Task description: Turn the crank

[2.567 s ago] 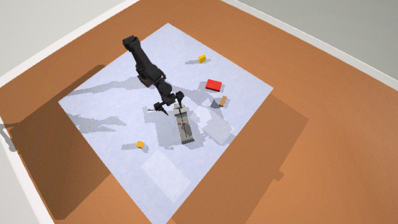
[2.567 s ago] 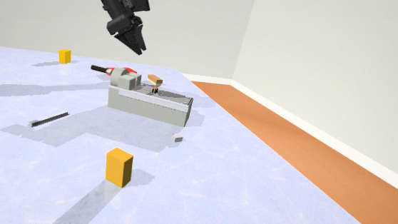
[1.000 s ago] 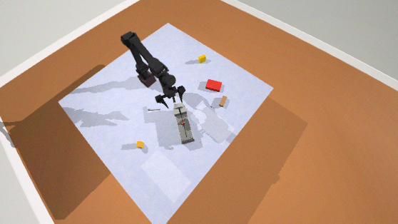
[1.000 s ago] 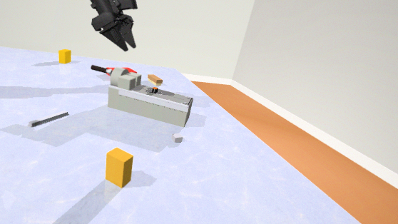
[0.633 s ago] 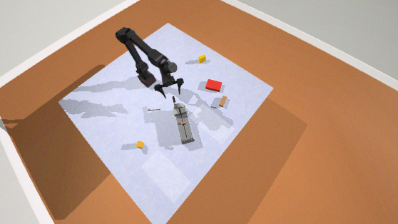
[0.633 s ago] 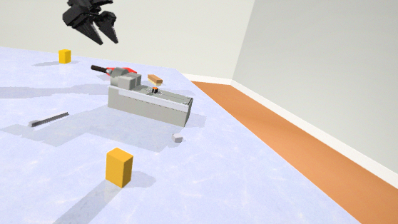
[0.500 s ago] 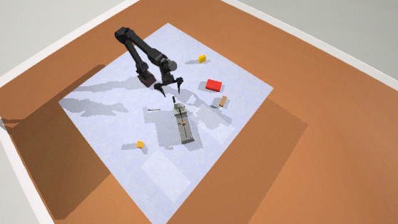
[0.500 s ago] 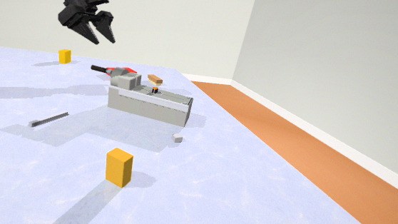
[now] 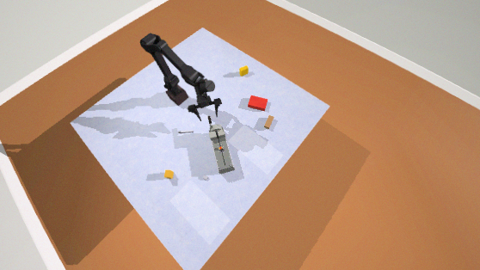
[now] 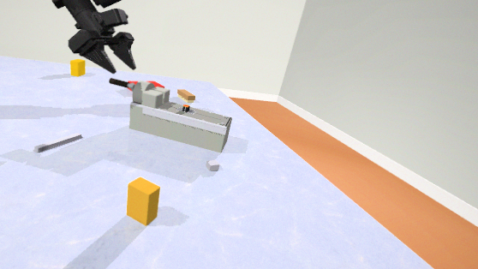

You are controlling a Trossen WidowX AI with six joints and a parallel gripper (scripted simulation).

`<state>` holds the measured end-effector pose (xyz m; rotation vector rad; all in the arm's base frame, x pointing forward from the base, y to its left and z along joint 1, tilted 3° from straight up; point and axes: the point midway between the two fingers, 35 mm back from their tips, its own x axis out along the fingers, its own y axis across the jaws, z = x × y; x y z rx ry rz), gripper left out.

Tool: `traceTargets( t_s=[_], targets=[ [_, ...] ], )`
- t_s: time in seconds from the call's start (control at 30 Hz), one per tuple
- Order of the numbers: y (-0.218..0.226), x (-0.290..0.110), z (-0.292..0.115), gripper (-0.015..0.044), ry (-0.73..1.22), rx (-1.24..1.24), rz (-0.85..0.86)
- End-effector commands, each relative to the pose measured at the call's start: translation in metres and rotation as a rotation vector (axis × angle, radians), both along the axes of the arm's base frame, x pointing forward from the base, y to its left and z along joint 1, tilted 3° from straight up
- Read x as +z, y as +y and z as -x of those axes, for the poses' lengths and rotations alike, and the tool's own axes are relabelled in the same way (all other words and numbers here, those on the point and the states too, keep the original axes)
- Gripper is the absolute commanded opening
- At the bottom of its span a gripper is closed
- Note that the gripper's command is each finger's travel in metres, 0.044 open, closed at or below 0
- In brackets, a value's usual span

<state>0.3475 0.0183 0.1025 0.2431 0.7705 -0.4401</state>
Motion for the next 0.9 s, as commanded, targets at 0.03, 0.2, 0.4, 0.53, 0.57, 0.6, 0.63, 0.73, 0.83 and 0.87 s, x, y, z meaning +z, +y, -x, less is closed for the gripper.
traceTargets(
  t_s=[0.03,0.2,0.4,0.53,0.57,0.6,0.63,0.73,0.83,0.87],
  targets=[
    [0.0,-0.005,-0.002,0.044,-0.011,-0.008,-0.001],
    [0.001,-0.013,-0.003,0.044,-0.011,-0.008,-0.001],
    [0.001,-0.023,-0.003,0.044,-0.011,-0.008,-0.001],
    [0.002,-0.029,-0.004,0.044,-0.011,-0.008,-0.001],
    [0.002,-0.031,-0.004,0.044,-0.011,-0.008,-0.001],
    [0.002,-0.033,-0.004,0.044,-0.011,-0.008,-0.001],
    [0.002,-0.034,-0.004,0.044,-0.011,-0.008,-0.001],
    [0.002,-0.039,-0.004,0.044,-0.011,-0.008,-0.001],
    [0.002,-0.044,-0.003,0.044,-0.011,-0.008,-0.001],
    [0.002,-0.045,-0.003,0.044,-0.011,-0.008,-0.001]
  ],
)
